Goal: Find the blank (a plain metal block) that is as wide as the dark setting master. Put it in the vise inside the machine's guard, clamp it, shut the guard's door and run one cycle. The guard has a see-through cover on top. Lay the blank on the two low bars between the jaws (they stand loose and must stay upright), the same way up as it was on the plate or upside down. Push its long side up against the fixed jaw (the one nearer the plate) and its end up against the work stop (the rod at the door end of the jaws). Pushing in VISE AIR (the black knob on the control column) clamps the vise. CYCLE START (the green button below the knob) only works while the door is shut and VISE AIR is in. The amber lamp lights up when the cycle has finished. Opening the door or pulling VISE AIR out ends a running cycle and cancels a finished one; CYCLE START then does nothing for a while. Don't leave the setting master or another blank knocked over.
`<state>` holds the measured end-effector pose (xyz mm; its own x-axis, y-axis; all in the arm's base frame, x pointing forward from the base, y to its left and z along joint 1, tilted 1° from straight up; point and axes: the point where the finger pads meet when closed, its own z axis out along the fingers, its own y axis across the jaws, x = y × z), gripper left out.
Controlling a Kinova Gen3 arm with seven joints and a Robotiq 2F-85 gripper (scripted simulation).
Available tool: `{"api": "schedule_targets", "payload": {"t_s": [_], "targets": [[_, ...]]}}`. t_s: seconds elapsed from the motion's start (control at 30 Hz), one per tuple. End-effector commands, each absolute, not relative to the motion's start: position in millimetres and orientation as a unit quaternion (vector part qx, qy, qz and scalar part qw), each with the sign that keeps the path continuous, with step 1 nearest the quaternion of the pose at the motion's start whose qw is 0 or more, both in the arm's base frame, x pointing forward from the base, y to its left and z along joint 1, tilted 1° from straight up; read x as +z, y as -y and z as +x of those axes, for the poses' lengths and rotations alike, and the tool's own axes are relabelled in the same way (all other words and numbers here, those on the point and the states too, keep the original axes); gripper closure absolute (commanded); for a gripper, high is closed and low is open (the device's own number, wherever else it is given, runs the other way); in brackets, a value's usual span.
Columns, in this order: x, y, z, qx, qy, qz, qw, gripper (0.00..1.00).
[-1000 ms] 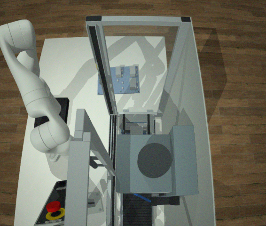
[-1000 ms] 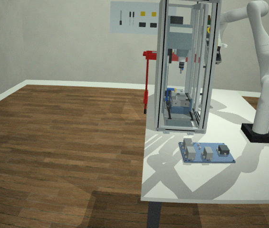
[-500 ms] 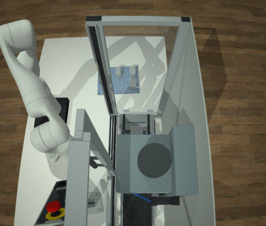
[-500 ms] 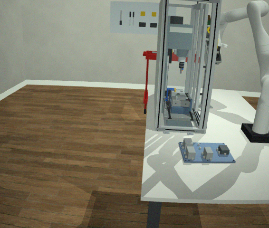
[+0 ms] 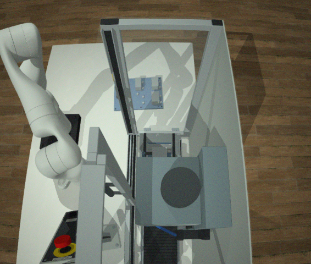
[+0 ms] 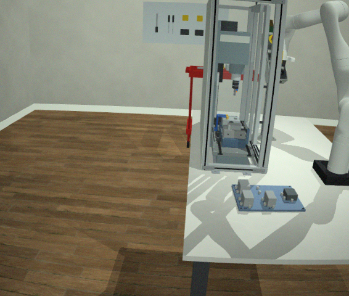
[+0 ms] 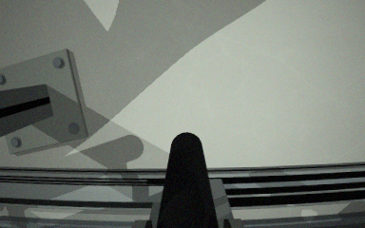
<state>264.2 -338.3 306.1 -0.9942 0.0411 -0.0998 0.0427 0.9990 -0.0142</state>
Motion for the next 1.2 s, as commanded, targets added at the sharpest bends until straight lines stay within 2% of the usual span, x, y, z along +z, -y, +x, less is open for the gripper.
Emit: {"api": "schedule_targets", "payload": {"t_s": [0.0,0.77,0.93,1.17], "targets": [[306.6,338.5,264.3,-0.009,-0.998,0.021,0.05,0.61],[306.5,328.5,264.7,-0.009,-0.998,0.021,0.05,0.61],[305.9,288.6,266.3,-0.008,-0.998,0.021,0.05,0.61],[305.9,288.6,266.3,-0.008,-0.998,0.021,0.05,0.61]]}}
